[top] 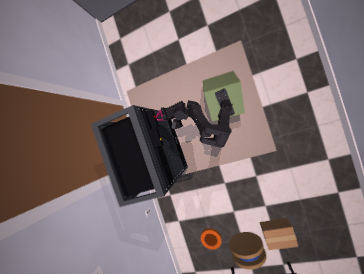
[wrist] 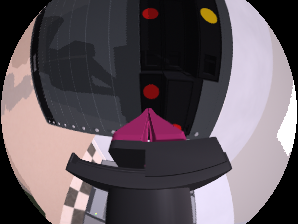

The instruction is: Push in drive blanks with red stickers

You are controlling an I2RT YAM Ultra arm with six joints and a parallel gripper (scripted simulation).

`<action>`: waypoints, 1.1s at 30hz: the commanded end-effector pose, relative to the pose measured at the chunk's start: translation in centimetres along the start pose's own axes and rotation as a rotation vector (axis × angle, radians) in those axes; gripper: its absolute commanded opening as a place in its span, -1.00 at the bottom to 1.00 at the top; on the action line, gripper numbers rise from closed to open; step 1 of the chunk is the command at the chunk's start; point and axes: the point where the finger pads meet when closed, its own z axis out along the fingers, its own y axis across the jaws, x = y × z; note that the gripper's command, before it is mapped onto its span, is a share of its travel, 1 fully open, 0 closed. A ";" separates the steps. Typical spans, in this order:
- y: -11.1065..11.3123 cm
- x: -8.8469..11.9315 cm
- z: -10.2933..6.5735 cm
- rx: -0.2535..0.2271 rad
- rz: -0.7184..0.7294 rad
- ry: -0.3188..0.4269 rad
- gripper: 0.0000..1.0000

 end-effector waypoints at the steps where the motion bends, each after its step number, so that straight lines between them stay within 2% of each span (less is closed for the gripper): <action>1: -2.5 1.9 0.6 0.073 -0.011 0.069 -1.00; 33: -2.8 2.2 0.9 0.074 -0.010 0.069 -1.00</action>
